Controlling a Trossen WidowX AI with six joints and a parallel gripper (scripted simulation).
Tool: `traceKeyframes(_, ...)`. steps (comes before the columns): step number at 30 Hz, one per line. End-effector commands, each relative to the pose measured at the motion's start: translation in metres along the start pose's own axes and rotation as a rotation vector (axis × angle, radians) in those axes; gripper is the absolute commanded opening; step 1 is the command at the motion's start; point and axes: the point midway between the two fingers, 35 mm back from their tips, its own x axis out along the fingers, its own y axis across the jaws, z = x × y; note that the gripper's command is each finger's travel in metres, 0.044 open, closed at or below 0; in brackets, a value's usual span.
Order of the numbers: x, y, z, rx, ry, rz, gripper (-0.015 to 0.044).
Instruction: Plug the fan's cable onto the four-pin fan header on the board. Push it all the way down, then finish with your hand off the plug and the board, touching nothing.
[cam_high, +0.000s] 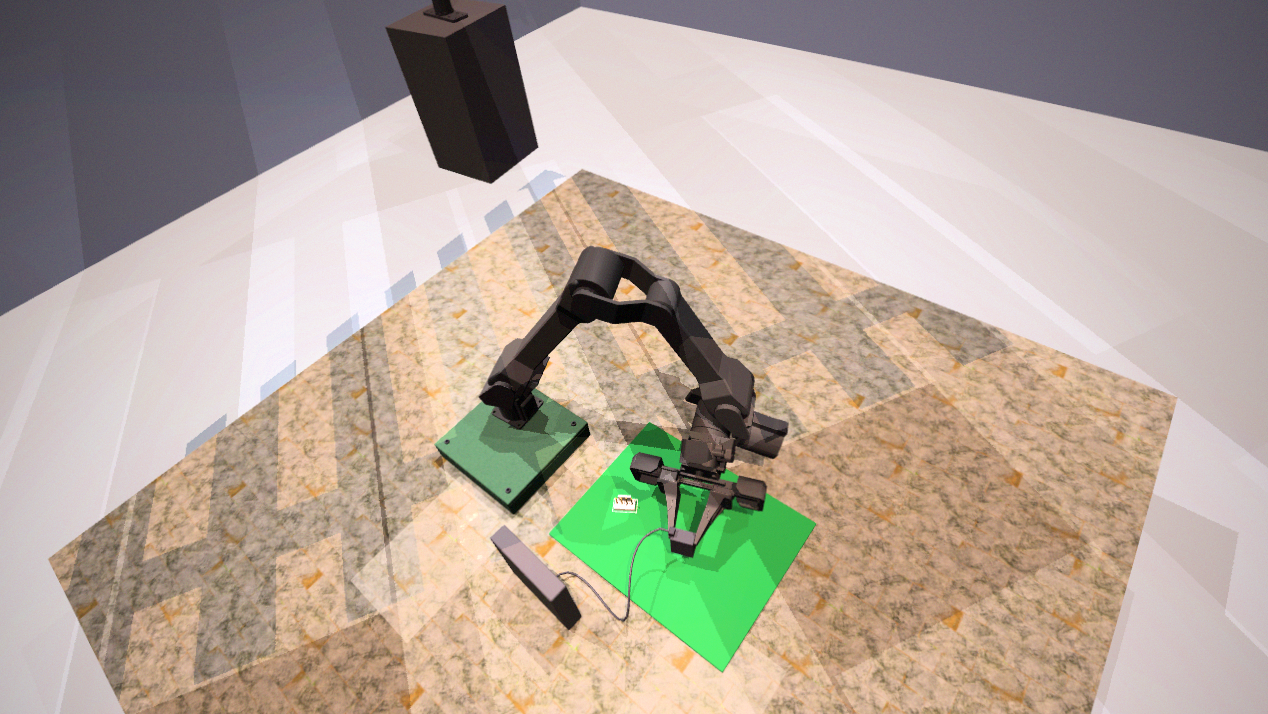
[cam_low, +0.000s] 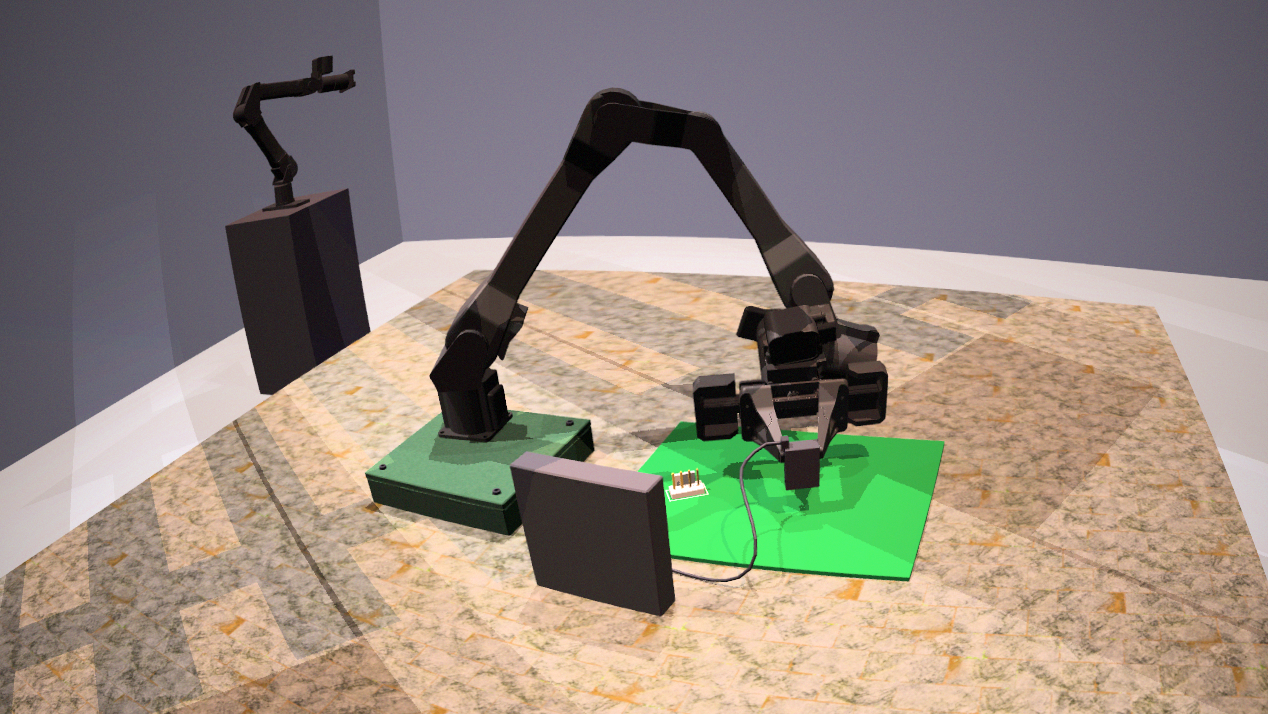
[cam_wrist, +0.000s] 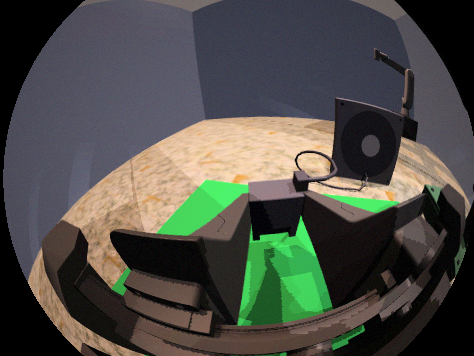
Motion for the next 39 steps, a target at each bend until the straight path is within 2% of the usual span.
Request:
traceKeyframes(1,0.001,-0.001,-0.005,-0.009,-0.001,-0.001,0.0000)
traceKeyframes(39,0.005,-0.001,-0.026,-0.001,0.000,0.000,0.0000)
